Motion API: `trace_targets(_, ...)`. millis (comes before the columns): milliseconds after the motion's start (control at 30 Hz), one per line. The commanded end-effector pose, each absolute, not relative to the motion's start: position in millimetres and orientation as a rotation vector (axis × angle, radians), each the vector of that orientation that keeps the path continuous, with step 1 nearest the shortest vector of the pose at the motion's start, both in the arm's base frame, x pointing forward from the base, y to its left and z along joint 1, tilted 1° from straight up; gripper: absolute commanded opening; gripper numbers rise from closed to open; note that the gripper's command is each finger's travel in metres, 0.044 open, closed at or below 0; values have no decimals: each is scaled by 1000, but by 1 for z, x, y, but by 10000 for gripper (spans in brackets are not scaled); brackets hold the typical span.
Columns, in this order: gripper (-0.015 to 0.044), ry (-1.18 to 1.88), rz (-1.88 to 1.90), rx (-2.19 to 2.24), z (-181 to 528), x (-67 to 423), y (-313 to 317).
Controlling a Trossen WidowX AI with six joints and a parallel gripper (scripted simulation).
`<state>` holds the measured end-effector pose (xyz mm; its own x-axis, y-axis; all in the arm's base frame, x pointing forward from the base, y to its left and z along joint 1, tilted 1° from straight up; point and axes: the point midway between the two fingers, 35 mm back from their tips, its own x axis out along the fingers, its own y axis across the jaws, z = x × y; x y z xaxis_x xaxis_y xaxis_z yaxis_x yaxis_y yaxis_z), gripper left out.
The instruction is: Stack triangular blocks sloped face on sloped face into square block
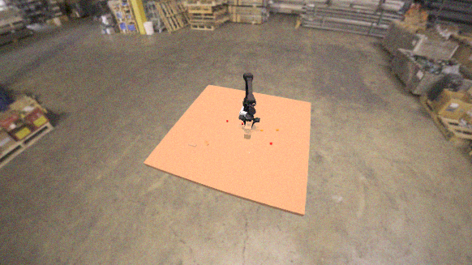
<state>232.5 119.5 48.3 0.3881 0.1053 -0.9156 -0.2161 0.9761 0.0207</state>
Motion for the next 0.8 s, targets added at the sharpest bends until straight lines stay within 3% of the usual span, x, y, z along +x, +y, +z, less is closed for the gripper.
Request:
trace_targets(0,0,1156,211,-112,41,235,121)
trace_targets(767,0,1147,205,-116,19,242,122)
